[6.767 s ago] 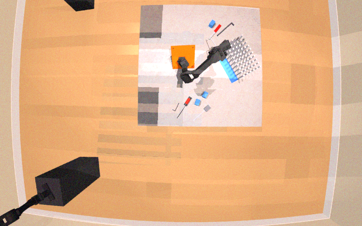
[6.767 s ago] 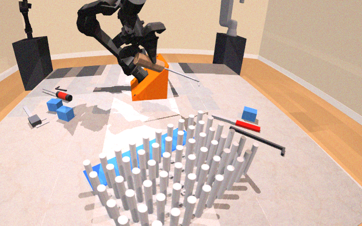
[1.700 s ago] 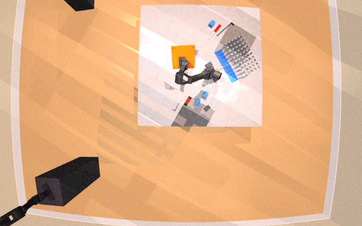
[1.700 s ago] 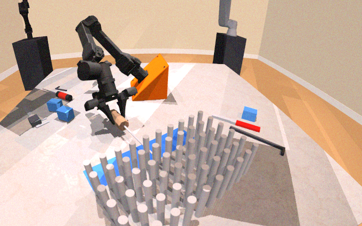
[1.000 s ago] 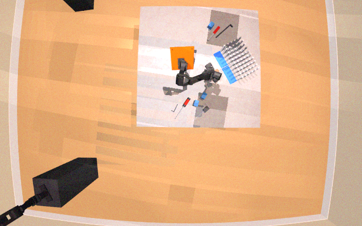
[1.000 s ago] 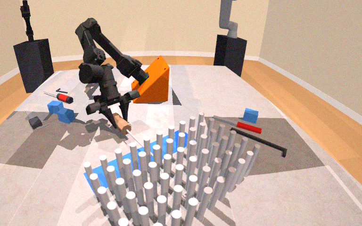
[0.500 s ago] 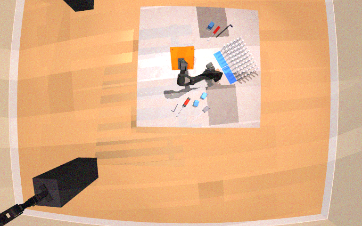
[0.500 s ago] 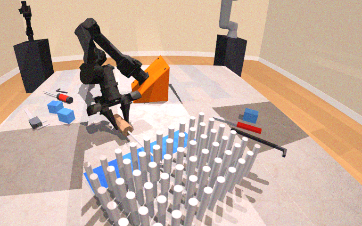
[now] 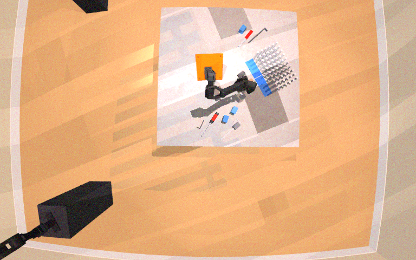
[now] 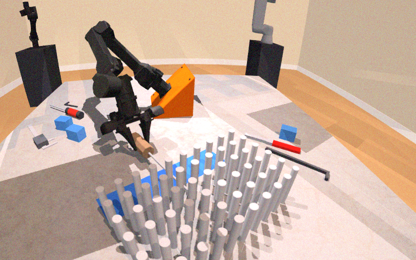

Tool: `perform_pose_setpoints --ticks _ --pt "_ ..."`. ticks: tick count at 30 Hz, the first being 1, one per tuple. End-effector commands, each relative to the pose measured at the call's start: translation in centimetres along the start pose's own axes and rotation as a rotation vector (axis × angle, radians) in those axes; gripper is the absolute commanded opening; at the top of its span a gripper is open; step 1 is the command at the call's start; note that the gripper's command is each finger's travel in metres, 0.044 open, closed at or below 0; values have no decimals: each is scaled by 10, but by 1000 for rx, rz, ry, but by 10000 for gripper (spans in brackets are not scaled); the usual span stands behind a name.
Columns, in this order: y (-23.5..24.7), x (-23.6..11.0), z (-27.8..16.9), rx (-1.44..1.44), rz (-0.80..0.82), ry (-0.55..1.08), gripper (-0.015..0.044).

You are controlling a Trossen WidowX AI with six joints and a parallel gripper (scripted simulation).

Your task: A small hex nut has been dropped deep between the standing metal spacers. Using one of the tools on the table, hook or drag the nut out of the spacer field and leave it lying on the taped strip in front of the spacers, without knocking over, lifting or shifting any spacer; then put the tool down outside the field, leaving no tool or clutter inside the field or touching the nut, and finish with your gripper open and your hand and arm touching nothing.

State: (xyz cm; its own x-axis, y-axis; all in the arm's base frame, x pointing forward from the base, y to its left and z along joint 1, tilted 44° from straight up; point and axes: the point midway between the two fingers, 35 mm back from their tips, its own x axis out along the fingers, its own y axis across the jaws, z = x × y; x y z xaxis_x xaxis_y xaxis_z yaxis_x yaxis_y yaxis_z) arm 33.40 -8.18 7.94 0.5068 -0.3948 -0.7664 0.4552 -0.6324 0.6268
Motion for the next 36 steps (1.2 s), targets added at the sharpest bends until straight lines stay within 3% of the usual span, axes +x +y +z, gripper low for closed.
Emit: perform_pose_setpoints --ticks 1,36 --pt "4 0 -5 8 10 6 0" --pt "4 12 -23 9 11 7 0"
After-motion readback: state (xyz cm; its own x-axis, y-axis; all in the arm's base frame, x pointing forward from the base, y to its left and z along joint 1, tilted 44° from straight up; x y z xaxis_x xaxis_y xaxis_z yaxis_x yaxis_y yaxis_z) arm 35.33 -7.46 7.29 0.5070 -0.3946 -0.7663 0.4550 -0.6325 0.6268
